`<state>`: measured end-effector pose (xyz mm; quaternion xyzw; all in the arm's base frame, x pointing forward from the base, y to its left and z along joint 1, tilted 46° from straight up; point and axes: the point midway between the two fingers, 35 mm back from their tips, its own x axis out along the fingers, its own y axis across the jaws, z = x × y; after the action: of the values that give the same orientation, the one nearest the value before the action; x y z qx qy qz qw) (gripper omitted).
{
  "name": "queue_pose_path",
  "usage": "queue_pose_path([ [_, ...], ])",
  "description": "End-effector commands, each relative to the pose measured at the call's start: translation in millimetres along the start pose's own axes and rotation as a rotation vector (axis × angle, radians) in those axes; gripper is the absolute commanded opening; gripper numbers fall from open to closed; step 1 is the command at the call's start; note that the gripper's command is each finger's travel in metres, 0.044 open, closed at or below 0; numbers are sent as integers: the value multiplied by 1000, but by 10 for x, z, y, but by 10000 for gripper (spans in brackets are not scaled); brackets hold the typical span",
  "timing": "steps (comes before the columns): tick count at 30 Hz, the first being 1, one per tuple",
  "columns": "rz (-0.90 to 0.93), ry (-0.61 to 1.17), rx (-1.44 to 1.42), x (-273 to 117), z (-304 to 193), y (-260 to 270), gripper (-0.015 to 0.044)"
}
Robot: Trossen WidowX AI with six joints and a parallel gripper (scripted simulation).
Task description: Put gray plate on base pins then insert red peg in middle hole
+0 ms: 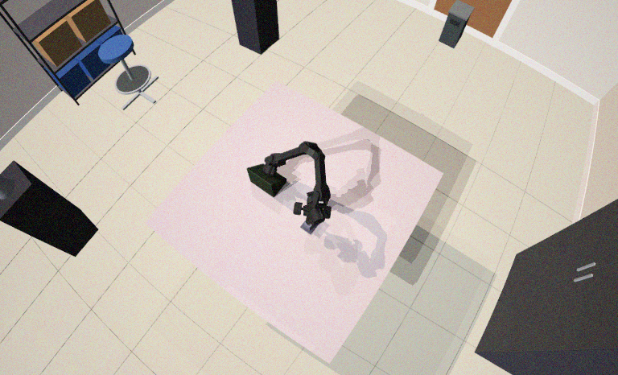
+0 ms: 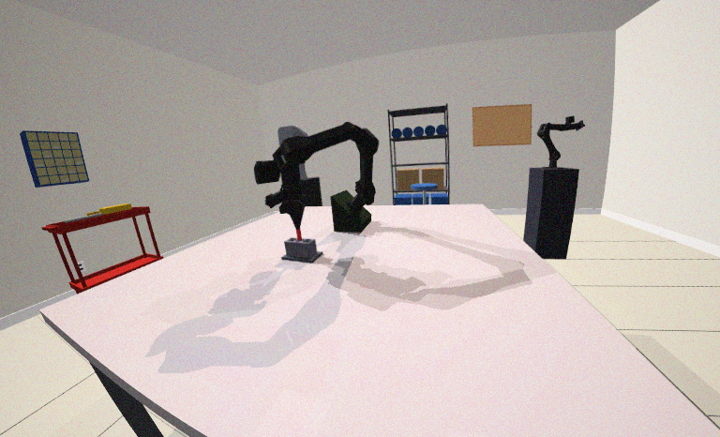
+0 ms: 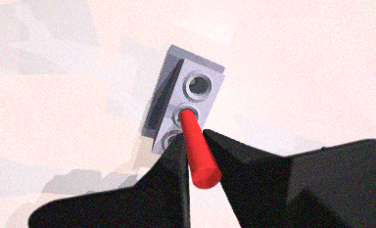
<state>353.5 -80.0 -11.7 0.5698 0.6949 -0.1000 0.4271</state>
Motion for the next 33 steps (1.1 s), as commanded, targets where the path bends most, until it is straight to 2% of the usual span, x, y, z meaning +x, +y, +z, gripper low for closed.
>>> queue_pose_path([
  [1, 1, -1, 0, -9, 1, 3, 0],
  [28, -1, 1, -1, 13, 15, 2, 0],
  [33, -1, 1, -1, 13, 15, 2, 131],
])
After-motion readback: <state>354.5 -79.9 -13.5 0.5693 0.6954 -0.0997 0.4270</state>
